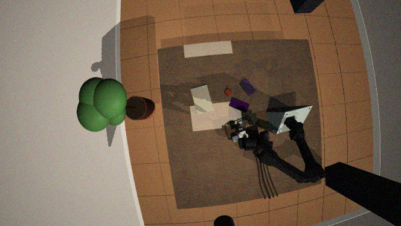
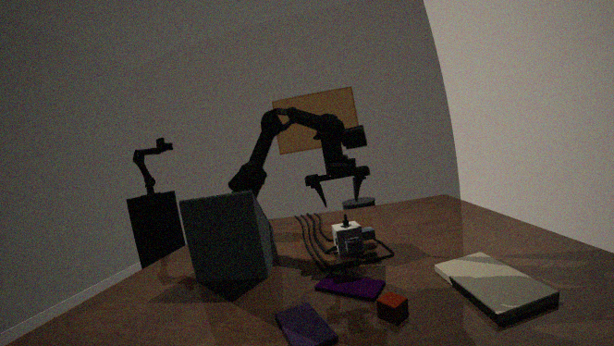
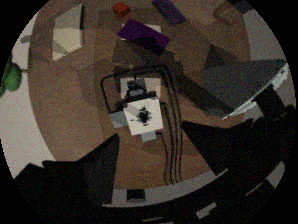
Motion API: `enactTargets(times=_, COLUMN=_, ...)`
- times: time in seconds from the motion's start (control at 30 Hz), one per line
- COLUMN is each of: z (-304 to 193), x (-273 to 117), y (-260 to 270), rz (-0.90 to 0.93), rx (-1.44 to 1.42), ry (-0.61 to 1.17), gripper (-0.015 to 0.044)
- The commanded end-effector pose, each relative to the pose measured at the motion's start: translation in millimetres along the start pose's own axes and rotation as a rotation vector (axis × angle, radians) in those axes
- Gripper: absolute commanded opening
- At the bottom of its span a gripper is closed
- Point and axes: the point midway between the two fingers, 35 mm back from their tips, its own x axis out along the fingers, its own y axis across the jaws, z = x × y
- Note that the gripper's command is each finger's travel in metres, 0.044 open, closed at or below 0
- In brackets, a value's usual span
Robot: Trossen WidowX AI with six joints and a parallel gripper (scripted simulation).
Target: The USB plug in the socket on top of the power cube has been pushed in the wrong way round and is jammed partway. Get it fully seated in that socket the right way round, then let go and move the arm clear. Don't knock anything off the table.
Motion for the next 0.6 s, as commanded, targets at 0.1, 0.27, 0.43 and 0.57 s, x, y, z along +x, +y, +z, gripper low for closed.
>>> enactTargets(times=0.1, z=-0.7, x=10.0, y=6.1, rz=-0.018, rx=-0.059, ry=0.011, gripper=0.044)
enactTargets(times=0.27, z=-0.3, x=11.1, y=6.4, rz=-0.018, rx=-0.059, ry=0.011, gripper=0.044)
enactTargets(times=0.43, z=-0.2, x=15.2, y=6.5, rz=-0.018, rx=-0.059, ry=0.011, gripper=0.044)
enactTargets(times=0.57, z=-0.2, x=19.4, y=6.5, rz=-0.018, rx=-0.059, ry=0.011, gripper=0.044)
